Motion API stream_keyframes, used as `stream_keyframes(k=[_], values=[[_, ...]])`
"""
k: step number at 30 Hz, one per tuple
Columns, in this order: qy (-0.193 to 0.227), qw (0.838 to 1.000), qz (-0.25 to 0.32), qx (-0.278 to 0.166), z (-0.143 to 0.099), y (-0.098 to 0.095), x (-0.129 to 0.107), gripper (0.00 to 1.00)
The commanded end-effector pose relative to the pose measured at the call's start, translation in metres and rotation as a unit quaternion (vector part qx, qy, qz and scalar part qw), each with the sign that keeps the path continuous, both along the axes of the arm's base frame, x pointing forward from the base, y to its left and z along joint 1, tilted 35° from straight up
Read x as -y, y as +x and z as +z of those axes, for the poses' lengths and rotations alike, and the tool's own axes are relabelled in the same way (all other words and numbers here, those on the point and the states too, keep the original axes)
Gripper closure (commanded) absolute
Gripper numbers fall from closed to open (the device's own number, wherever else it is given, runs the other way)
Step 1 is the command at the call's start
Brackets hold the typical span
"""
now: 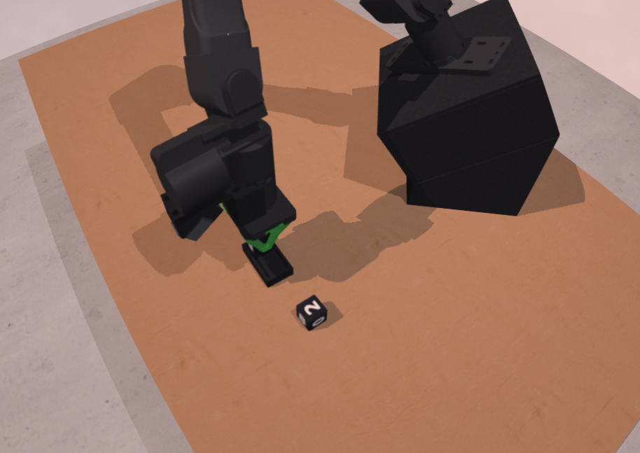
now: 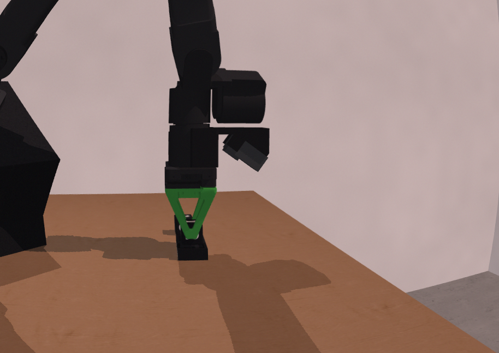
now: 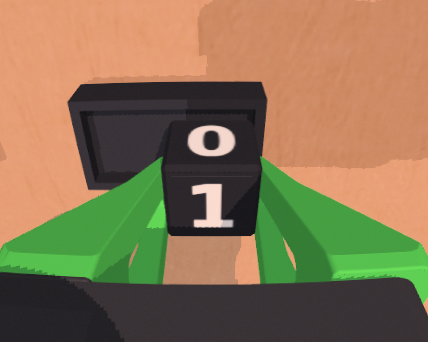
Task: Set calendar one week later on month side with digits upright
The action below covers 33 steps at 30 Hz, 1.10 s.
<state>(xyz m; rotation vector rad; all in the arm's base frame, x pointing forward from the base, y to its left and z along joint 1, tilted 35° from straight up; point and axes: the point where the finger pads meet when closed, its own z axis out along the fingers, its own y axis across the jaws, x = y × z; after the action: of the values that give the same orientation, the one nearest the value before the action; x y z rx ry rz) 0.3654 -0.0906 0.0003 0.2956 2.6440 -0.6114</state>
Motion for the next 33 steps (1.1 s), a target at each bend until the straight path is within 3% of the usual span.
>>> stream_keyframes(k=[1,33], values=[[0.0,1.0,0.006,0.016,0.0068,0.008,-0.002,0.74],[0.0,1.0,0.007,0.012,0.0043,0.0042,-0.0028,0.74]])
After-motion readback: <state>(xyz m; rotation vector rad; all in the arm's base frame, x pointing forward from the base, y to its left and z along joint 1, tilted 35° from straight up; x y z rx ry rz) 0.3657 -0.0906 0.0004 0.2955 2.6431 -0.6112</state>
